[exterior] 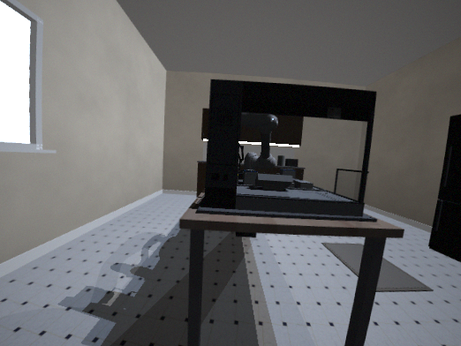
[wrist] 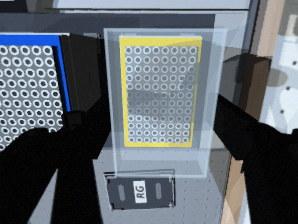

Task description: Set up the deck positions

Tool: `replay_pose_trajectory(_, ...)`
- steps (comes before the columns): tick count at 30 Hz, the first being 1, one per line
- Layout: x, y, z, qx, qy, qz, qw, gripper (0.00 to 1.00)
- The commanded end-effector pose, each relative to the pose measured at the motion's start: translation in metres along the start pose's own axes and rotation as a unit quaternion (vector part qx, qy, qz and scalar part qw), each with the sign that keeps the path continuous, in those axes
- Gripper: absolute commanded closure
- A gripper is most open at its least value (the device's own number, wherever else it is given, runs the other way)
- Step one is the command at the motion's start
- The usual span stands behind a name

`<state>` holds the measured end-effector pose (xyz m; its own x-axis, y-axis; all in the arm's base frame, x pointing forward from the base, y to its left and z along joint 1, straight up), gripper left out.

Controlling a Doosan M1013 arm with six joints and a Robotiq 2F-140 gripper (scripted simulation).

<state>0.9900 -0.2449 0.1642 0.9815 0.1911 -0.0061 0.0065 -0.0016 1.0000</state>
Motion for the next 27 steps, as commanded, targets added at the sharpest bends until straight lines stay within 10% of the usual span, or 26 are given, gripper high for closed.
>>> replay_pose_trajectory(1, 0.001, 0.012, -0.001, -0.001, -0.004, 0.001, 1.0, 0.9)
replay_pose_trajectory(27, 0.001, 0.052, -0.001, -0.001, -0.004, 0.001, 1.0, 0.9)
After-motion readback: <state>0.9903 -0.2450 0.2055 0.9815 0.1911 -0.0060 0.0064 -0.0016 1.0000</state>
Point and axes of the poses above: the point where the finger pads meet when closed, its own y axis back along the fingers, its own z axis across the jaws, x = y × z, the point moved 5 cm from there along y, back along the fingers, and after that the axes turned 12 degrees about y, right-handed, at the moved point
